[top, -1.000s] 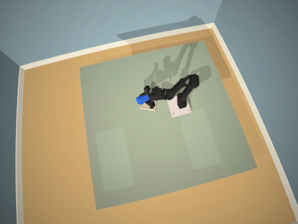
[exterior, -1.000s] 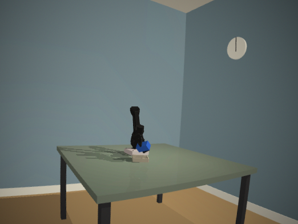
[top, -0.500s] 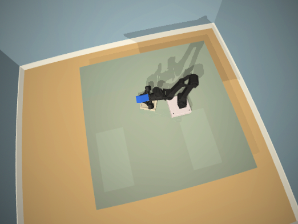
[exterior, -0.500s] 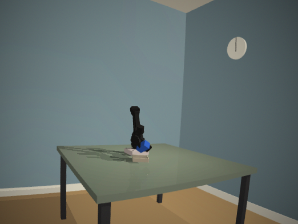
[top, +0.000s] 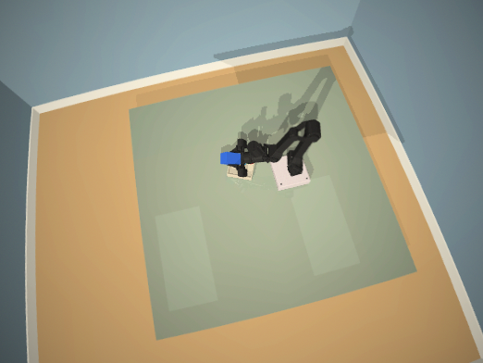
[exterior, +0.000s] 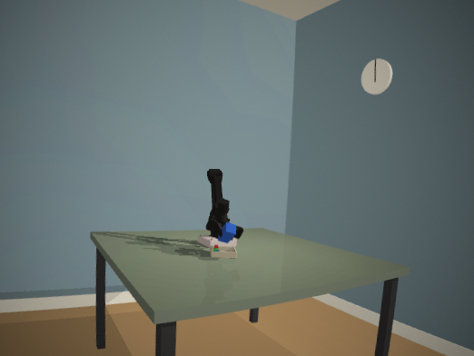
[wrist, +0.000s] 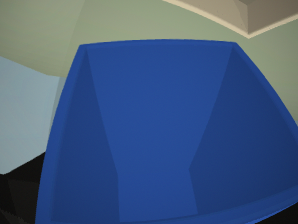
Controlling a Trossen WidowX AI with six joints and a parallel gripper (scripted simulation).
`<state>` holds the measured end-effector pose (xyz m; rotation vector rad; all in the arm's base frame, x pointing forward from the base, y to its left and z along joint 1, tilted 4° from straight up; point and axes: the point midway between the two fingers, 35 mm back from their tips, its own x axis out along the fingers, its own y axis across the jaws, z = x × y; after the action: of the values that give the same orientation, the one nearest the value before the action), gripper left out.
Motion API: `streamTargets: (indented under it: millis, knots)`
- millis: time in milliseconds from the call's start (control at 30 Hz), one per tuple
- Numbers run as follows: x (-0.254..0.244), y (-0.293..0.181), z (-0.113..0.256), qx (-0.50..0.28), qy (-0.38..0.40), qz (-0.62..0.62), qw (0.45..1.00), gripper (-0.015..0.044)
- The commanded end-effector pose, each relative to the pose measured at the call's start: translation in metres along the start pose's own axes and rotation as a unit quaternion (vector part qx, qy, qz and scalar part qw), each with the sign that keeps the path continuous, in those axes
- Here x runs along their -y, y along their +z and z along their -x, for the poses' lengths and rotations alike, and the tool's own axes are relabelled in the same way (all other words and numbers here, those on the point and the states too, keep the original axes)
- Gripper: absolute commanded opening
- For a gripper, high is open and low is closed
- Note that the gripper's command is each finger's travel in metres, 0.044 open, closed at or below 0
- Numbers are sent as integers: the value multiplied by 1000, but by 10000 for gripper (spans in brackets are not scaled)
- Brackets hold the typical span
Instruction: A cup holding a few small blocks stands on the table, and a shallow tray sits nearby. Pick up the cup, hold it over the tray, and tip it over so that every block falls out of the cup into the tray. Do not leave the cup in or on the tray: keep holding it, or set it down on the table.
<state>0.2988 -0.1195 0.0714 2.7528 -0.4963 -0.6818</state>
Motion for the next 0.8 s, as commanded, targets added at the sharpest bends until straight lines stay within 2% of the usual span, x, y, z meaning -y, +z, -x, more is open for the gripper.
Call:
streamTargets:
  millis: [0, 167, 767]
  knots:
    - [0, 0, 0, -1, 3, -44, 999, 0]
    - [0, 0, -1, -1, 3, -91, 996, 0]
    - [1, 1, -2, -37, 10, -93, 995, 0]
